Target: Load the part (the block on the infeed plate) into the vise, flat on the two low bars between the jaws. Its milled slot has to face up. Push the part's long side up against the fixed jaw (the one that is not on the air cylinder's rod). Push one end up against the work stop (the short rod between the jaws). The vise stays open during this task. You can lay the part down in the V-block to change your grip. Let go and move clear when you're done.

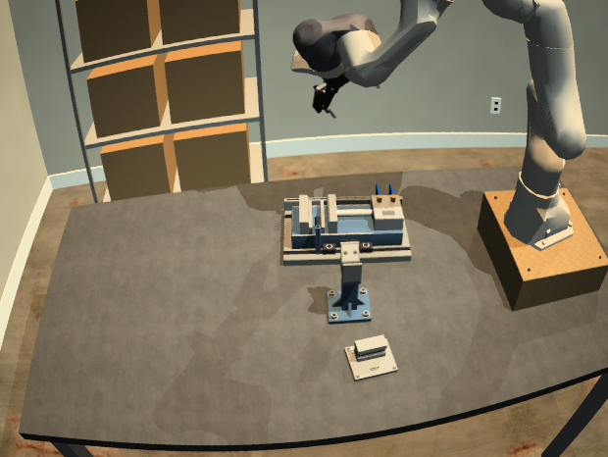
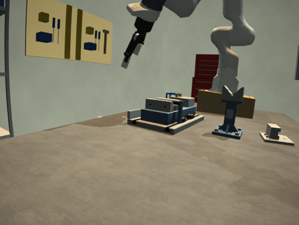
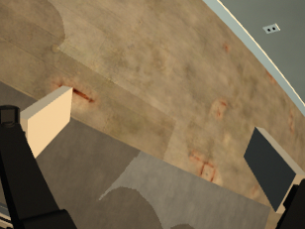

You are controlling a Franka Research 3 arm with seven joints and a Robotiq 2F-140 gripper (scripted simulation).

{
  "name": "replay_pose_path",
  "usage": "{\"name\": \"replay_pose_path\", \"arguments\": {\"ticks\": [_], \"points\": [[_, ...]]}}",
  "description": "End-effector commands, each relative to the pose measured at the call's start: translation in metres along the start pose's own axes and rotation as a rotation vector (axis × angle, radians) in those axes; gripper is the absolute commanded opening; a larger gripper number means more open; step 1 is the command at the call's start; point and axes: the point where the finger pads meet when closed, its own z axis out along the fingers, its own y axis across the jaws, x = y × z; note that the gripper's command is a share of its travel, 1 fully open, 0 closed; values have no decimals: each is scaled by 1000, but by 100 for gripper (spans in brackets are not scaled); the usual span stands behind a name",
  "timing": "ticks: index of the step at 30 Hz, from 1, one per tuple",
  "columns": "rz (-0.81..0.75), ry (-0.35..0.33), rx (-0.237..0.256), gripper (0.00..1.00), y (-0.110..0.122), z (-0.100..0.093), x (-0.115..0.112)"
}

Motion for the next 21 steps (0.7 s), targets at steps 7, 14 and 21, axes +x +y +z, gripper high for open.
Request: {"name": "replay_pose_path", "arguments": {"ticks": [7,14,21], "points": [[32,-4,3,100,1,1,-1],[79,-41,109,100,-53,-47,-45],[79,-41,109,100,-53,-47,-45]]}}
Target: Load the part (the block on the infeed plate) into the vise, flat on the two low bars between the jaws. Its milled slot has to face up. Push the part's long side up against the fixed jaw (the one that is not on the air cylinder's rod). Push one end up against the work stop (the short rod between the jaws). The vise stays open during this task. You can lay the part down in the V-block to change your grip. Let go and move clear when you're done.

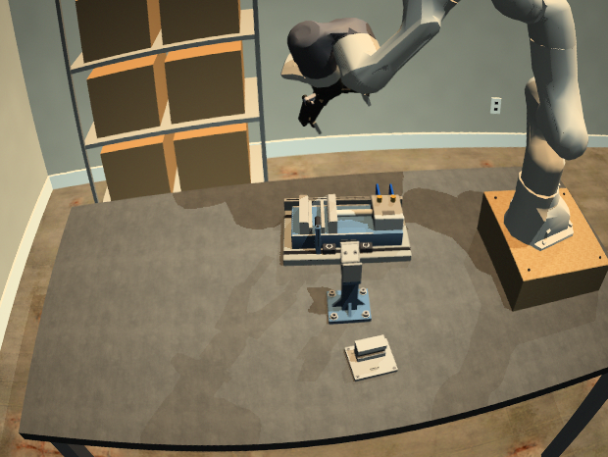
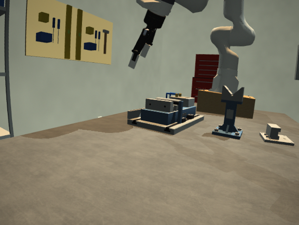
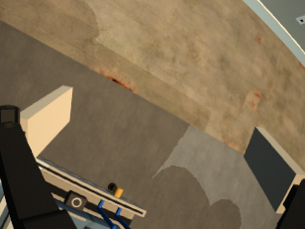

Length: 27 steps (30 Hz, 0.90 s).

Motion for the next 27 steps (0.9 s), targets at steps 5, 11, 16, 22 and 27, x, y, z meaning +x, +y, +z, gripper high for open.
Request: {"name": "replay_pose_path", "arguments": {"ticks": [5,11,16,22,27], "points": [[37,-5,3,100,0,1,-1],[76,-51,95,100,-41,-37,-46],[76,-51,95,100,-45,-41,-52],[76,-51,95,100,-45,-41,-52],[76,-51,95,100,-45,-41,-52]]}}
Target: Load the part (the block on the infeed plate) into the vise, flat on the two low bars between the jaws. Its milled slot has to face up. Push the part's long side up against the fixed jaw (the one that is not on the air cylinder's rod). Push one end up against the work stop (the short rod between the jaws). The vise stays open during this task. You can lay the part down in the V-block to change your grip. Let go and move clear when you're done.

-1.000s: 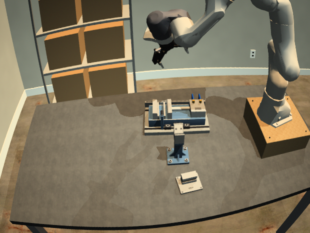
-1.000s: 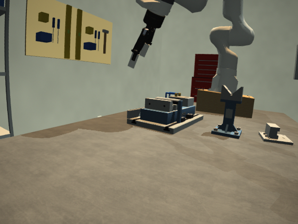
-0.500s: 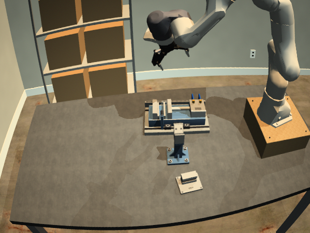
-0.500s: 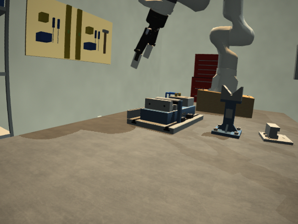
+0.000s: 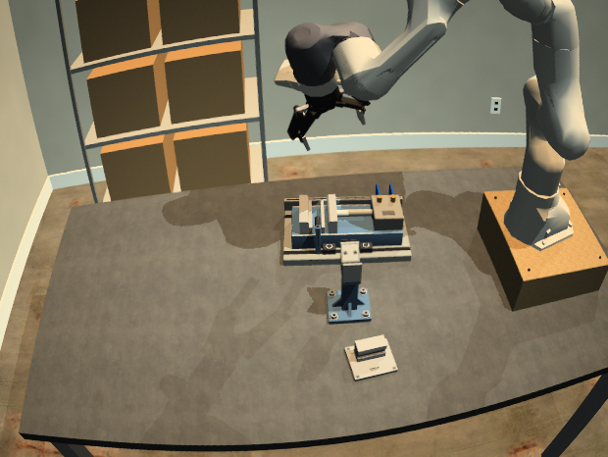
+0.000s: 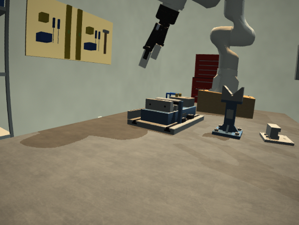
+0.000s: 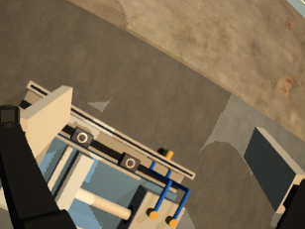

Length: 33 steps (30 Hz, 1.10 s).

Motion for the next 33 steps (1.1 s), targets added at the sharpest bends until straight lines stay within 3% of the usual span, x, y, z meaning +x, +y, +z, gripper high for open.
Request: {"name": "replay_pose_path", "arguments": {"ticks": [1,5,6,11,12,13,15,16,18,20,25,30,32,33], "points": [[26,-3,3,100,0,0,0],[26,-3,3,100,0,0,0],[58,-55,79,100,-34,-34,-53],[58,-55,79,100,-36,-35,-56],[84,-110,141,100,-59,-66,-105],[102,-157,184,100,-61,-72,-116],[102,-157,184,100,-61,-72,-116],[105,-164,189,100,-74,-94,-151],[130,-252,246,100,-76,-110,-178],[142,-302,269,100,-80,-128,-210],[163,-414,300,100,-80,-174,-290],[167,-441,303,100,-78,-217,-368],[167,-441,303,100,-78,-217,-368],[167,-441,303,100,-78,-239,-407]]}}
